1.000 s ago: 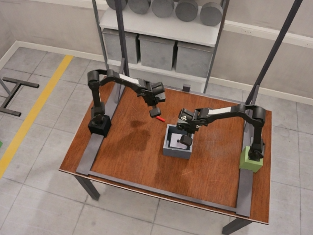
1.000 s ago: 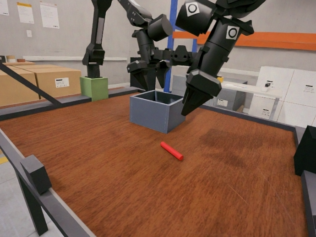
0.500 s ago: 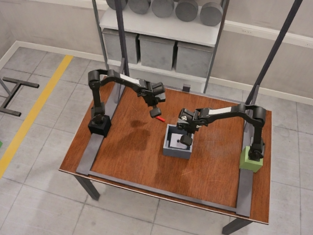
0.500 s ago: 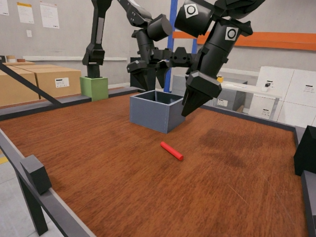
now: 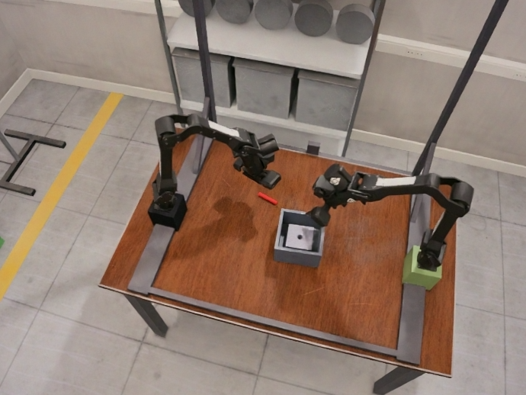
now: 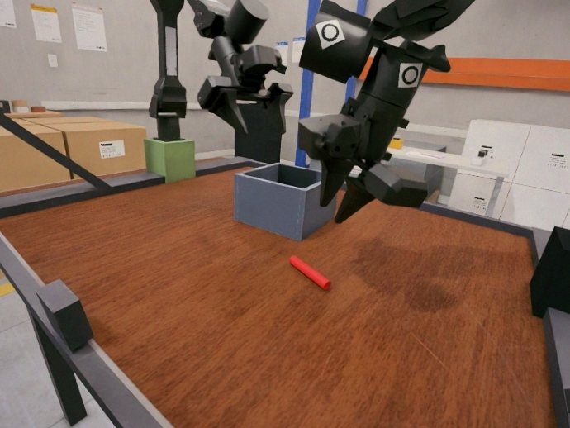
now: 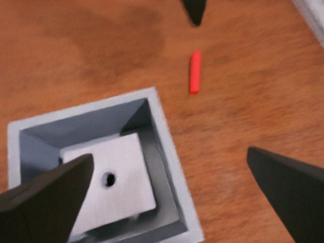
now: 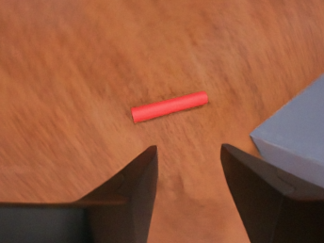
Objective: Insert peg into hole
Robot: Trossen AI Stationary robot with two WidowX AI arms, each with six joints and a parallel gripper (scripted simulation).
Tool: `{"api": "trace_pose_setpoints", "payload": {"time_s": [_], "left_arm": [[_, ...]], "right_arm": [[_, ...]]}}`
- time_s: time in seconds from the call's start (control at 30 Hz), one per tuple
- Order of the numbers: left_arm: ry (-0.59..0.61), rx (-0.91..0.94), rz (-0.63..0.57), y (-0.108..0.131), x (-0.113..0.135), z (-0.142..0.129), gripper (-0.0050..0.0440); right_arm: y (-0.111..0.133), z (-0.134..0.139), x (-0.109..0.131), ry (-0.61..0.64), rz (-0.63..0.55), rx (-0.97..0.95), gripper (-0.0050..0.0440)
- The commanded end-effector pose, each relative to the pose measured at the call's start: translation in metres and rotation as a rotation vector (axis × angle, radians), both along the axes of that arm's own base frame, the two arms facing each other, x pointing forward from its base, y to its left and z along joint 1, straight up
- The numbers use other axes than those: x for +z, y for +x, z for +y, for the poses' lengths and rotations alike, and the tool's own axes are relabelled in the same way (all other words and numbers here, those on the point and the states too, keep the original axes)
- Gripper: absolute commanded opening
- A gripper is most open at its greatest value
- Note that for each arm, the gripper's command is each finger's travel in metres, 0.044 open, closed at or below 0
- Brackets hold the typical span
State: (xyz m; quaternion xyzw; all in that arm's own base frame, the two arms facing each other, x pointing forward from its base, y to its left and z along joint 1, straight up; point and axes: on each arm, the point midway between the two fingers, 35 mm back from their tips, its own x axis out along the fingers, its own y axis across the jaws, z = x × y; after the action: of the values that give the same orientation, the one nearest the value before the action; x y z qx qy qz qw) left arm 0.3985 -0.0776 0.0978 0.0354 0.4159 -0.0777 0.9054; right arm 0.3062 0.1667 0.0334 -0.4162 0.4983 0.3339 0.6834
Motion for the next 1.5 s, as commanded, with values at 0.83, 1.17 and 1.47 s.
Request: {"api": "trace_pose_setpoints", "payload": {"time_s": [0.83, 1.17, 1.47], "left_arm": [[-0.071, -0.115, -0.313, -0.024, 0.054, -0.042, 0.044], [-0.076, -0.115, -0.322, -0.022, 0.058, -0.043, 0.044], [-0.076, -0.115, -0.322, -0.022, 0.058, -0.043, 0.044]], "right_arm": [[-0.03, 0.026, -0.052, -0.719, -0.057, 1.395, 0.017], [-0.033, 0.027, -0.057, -0.807, -0.067, 1.567, 0.017], [-0.023, 0.03, -0.064, -0.799, -0.079, 1.56, 0.017]]}}
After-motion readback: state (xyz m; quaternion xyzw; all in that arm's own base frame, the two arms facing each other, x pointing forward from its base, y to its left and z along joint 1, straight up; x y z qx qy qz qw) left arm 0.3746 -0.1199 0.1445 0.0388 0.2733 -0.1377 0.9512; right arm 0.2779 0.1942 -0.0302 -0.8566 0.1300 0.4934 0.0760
